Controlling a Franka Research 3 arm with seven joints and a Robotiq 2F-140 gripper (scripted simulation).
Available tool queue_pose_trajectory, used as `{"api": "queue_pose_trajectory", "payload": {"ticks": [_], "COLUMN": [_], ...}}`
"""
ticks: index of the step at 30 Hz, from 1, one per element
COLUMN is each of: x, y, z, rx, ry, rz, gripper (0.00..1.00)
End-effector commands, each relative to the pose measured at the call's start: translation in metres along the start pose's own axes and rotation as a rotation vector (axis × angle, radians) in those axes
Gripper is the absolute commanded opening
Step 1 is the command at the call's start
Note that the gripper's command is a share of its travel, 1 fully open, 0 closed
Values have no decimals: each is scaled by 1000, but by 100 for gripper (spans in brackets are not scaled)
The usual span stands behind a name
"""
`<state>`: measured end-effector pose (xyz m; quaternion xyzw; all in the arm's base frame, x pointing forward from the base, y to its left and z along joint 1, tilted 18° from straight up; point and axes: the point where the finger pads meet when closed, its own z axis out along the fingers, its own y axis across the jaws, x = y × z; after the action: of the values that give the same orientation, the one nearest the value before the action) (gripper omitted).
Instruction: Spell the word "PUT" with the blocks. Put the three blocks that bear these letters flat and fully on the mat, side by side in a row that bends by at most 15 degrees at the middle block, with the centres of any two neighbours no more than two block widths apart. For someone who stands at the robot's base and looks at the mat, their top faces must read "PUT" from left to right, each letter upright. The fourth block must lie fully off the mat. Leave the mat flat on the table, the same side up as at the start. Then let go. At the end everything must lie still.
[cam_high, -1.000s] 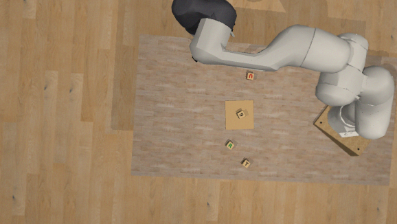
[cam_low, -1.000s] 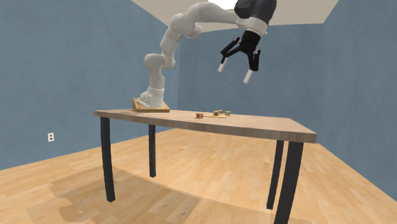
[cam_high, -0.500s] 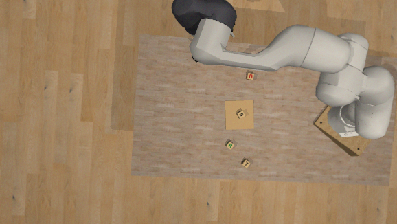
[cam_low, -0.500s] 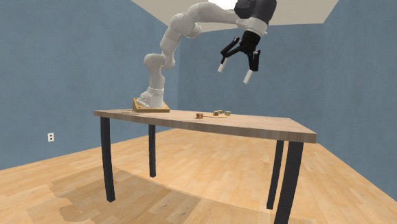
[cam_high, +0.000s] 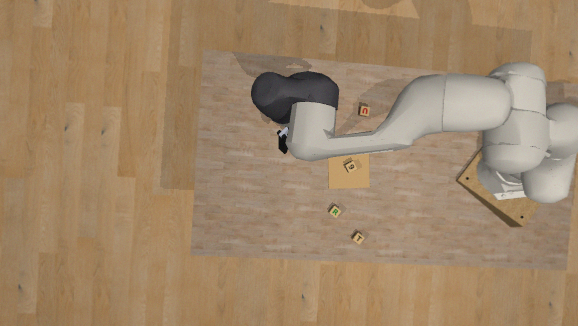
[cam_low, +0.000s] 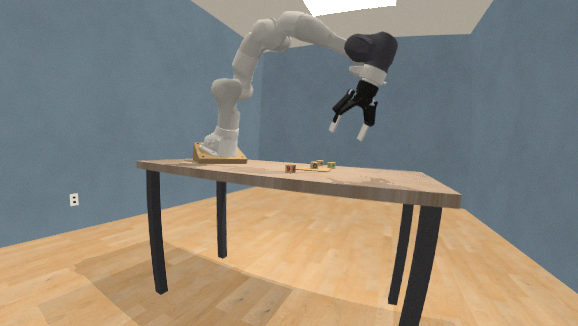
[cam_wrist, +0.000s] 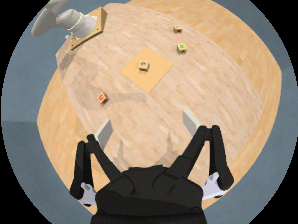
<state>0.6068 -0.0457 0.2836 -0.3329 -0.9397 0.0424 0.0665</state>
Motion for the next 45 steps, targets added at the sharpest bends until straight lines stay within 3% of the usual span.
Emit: {"api": "queue_pose_trajectory", "payload": {"ticks": [1, 7, 11, 13, 15, 17, 22, 28, 30, 32, 36, 45], "x": [22, 95, 95, 131, 131, 177, 250, 251, 277, 277, 303, 306], "y": [54, 112, 112, 132, 132, 149, 161, 161, 161, 161, 158, 157], "z": [18, 64, 64, 86, 86, 113, 155, 156, 171, 171, 188, 190], "rx": [-69, -109, -107, -126, -126, -143, -168, -168, -176, -176, -184, -185], "ry": [-47, -52, -51, -53, -53, -54, -58, -58, -60, -60, -62, -63], "rz": [77, 70, 66, 69, 69, 68, 71, 71, 73, 73, 75, 76], "gripper": [100, 100, 100, 100, 100, 100, 100, 100, 100, 100, 100, 100]}}
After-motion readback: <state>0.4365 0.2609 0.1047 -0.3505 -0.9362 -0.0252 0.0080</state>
